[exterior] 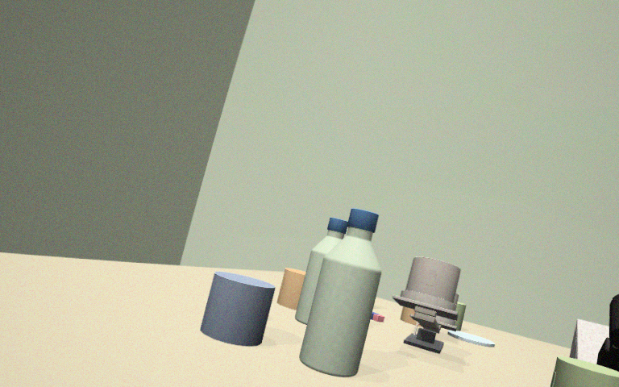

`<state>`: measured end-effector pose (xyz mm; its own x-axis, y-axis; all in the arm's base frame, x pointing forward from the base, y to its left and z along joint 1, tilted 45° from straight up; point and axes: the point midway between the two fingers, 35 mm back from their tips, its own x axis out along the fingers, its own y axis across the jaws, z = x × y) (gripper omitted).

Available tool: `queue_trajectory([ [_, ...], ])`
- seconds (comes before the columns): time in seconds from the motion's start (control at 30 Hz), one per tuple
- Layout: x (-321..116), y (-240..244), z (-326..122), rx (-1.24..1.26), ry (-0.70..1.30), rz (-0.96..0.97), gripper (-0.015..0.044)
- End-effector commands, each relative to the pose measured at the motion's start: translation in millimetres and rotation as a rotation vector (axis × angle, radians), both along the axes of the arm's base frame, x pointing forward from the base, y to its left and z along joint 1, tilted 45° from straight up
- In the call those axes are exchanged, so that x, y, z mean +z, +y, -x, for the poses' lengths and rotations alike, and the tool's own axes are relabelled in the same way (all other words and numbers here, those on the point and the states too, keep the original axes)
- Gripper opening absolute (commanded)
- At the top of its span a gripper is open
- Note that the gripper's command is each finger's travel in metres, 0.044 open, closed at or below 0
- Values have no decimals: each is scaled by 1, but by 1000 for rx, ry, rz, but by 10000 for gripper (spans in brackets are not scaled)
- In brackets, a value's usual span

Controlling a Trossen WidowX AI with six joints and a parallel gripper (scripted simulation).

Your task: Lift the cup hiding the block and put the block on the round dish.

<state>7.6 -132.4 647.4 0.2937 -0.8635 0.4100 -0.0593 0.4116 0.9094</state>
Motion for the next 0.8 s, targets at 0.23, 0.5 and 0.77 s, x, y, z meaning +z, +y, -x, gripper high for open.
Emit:
queue_trajectory([
  [0.23, -9, 3, -37, -35, 144, 35, 440],
  [0.5, -17, 5, -76, -62, 343, 121, 440],
  [0.77, -34, 3, -121, -81, 586, 214, 440],
])
